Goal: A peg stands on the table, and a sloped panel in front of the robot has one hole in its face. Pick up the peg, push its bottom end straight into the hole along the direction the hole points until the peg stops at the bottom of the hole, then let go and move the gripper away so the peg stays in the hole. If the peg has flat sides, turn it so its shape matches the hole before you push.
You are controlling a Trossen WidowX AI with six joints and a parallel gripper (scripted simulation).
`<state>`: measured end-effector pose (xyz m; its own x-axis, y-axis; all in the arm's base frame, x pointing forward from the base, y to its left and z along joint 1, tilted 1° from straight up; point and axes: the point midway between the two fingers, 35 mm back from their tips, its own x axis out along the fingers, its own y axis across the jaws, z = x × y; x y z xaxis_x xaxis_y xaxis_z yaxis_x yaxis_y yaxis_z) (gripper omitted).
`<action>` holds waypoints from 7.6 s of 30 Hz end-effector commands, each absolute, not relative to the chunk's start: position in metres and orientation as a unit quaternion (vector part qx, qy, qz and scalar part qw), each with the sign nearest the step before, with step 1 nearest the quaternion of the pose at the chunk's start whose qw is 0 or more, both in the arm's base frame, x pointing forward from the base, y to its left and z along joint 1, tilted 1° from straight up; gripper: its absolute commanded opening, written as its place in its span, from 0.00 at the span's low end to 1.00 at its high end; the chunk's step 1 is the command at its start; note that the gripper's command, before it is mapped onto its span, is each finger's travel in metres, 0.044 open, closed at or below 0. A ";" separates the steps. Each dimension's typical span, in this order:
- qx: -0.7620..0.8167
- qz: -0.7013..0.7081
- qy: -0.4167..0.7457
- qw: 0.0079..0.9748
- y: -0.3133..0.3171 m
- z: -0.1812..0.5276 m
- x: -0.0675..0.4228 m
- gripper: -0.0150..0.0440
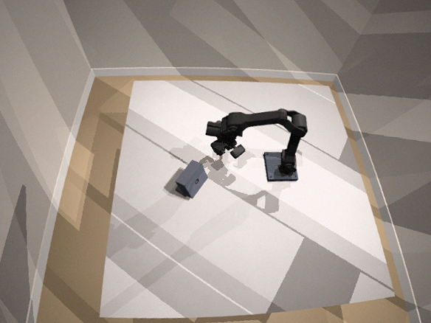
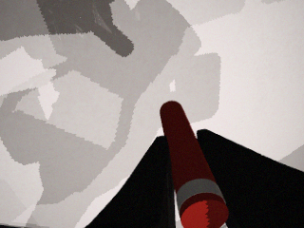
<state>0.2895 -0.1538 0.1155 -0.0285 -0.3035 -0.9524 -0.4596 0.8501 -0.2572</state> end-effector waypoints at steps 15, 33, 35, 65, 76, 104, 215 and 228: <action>-0.331 0.070 0.708 0.620 -0.138 0.111 0.303 0.25; -0.389 0.074 0.696 0.599 -0.121 0.109 0.316 0.25; -0.395 0.074 0.694 0.597 -0.119 0.109 0.317 0.25; -0.487 0.076 0.664 0.562 -0.087 0.108 0.337 0.25; -0.519 0.075 0.650 0.550 -0.074 0.109 0.343 0.25; -0.596 0.069 0.610 0.518 -0.039 0.110 0.356 0.25; -0.795 0.019 0.431 0.427 0.082 0.116 0.376 0.25; -0.799 0.016 0.426 0.425 0.075 0.111 0.385 0.25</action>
